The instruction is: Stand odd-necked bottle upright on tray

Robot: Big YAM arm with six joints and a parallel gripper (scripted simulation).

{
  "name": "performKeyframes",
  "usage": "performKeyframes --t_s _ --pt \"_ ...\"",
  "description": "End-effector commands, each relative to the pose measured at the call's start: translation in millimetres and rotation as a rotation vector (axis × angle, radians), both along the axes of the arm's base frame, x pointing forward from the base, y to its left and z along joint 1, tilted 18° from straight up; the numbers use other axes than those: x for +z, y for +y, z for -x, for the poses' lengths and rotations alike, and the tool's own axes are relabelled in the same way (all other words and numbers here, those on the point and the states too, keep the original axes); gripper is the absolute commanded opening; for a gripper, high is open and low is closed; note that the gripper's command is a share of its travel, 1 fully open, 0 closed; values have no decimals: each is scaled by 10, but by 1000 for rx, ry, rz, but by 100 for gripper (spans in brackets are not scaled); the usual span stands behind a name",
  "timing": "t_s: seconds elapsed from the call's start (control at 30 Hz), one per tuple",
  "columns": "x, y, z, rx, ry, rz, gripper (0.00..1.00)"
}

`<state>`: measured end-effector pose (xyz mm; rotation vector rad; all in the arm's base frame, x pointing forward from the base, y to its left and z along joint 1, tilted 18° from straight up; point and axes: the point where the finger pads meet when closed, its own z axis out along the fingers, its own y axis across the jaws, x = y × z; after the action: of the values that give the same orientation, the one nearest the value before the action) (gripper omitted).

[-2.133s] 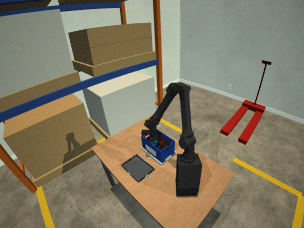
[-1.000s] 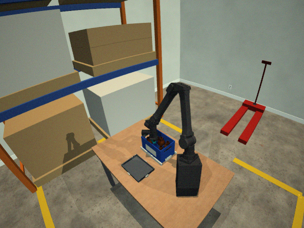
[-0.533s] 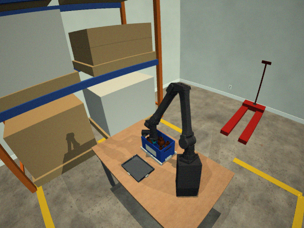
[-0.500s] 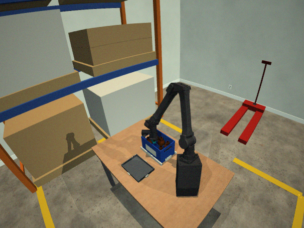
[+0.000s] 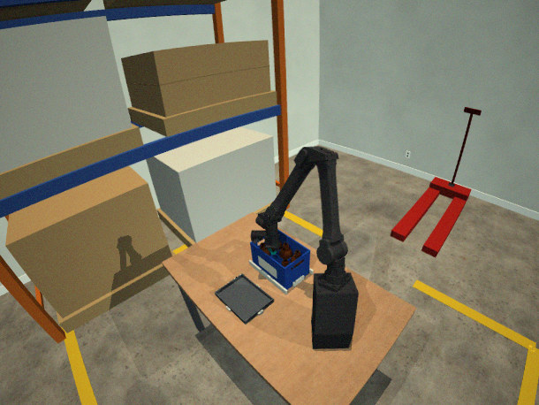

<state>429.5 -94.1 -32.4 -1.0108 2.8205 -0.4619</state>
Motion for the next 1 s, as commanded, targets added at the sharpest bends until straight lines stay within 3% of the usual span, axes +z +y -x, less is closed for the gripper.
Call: performKeyframes --t_s 0.0,0.23,0.27,0.97 --pt "-42 -44 -14 1 -2 -1 0" --pt "-42 -44 -14 1 -2 -1 0" --pt "-42 -44 -14 1 -2 -1 61" --pt "-42 -44 -14 1 -2 -1 61"
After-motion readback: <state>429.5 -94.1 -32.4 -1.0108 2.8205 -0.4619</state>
